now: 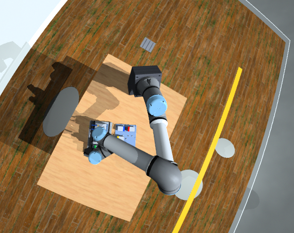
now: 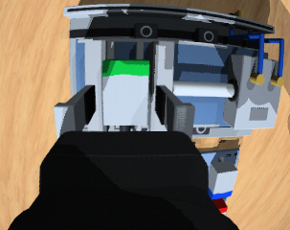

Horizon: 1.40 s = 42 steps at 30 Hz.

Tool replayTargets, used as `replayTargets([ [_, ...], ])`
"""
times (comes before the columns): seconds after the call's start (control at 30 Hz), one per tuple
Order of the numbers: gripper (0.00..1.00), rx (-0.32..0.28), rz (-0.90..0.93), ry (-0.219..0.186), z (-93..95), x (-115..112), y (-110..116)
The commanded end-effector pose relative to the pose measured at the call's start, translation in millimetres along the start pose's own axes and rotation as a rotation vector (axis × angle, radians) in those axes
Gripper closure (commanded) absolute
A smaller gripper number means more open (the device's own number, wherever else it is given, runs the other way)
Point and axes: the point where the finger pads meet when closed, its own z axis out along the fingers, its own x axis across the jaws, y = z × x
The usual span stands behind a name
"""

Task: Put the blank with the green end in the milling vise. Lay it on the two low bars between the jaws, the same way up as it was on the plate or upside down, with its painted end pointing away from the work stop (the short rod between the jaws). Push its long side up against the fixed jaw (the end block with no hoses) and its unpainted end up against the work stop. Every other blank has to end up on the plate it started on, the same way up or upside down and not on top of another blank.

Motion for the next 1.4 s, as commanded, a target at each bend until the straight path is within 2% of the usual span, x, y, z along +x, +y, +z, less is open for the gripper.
replayTargets([
  [0.0,0.00,0.000,-0.001,0.000,-39.7,-0.3,-0.1],
  [0.03,0.00,0.000,-0.001,0.000,-51.7,-0.3,-0.1],
  [0.43,0.00,0.000,-0.001,0.000,-51.7,-0.3,-0.1],
  [0.6,0.00,0.000,-0.001,0.000,-89.4,-0.3,-0.2],
  [1.0,0.00,0.000,-0.001,0.000,-89.4,-0.3,-0.2],
  [1.17,0.00,0.000,-0.001,0.000,-79.5,-0.2,-0.2],
  [1.37,0.00,0.000,-0.001,0.000,-79.5,-0.2,-0.2],
])
